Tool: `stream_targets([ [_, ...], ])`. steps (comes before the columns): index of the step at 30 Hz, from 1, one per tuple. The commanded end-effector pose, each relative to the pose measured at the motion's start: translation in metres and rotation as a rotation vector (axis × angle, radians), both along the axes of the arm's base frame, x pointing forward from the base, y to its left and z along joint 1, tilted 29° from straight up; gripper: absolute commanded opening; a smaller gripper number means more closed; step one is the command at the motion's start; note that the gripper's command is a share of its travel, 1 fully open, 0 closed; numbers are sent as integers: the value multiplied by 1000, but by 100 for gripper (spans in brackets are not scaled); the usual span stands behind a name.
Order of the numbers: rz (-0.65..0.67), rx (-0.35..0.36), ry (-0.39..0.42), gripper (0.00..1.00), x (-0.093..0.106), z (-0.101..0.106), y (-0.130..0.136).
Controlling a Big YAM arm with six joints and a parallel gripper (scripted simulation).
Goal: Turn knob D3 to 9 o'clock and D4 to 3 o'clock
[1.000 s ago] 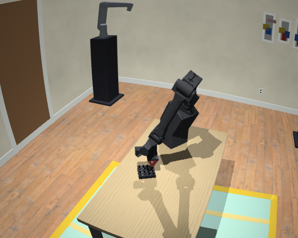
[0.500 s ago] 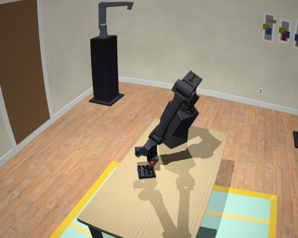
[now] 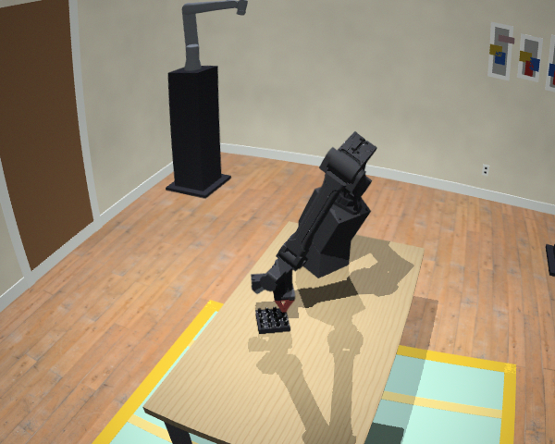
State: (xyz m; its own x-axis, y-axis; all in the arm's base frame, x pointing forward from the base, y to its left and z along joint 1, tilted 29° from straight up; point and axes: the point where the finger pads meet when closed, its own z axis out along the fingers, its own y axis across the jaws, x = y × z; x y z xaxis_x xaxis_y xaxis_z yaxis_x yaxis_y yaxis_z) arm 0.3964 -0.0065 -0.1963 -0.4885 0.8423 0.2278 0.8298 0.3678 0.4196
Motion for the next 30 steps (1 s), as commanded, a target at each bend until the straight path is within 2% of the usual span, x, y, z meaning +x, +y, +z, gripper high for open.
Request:
stream_targets([
  [1, -10, -4, -8, 19, 6, 0, -2],
  [20, -8, -4, -11, 19, 6, 1, 0],
  [30, -12, -6, -23, 19, 6, 10, 1],
])
